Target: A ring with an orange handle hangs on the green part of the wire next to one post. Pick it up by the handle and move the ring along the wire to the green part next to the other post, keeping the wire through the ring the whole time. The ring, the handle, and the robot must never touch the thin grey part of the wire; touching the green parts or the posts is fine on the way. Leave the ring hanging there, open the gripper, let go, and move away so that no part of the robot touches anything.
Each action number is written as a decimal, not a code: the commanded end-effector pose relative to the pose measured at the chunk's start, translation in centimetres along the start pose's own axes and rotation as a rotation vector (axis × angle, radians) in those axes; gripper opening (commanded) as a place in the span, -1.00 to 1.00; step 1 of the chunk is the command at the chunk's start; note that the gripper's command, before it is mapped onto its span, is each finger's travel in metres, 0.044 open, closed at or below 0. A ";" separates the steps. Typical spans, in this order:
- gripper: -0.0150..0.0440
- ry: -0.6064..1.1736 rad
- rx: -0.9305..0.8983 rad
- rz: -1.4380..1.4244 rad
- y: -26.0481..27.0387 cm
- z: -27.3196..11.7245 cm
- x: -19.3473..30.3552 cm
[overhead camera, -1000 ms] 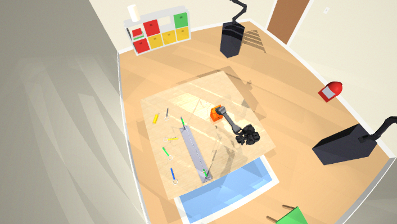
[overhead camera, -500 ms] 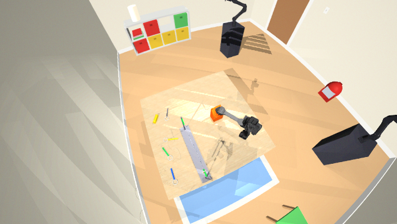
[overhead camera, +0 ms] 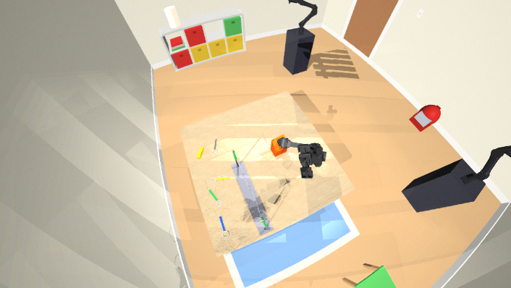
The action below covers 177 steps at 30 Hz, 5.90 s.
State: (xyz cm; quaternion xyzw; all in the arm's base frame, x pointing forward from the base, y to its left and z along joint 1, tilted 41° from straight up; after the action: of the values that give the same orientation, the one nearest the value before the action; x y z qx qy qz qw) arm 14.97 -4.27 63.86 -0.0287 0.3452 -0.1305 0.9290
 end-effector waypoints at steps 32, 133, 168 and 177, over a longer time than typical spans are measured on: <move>0.05 0.556 -0.064 0.794 25.1 4.1 17.0; 0.05 0.872 0.184 0.812 49.2 -4.0 25.5; -1.00 0.871 0.188 0.815 49.2 -4.1 25.5; -1.00 0.869 0.183 0.812 47.9 -3.3 25.2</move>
State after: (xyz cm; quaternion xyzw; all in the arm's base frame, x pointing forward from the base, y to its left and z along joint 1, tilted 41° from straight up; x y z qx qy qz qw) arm 41.82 36.10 37.90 0.2412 0.6656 0.2059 0.6755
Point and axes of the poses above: the point midway between the two fingers, 35 mm back from their tips, its own z axis out along the fingers, its own y axis across the jaws, x = y × z, the point moved 3 cm from there along -z, back along the fingers, and after that the axes turned 6 degrees about -z, right-handed, at the moved point
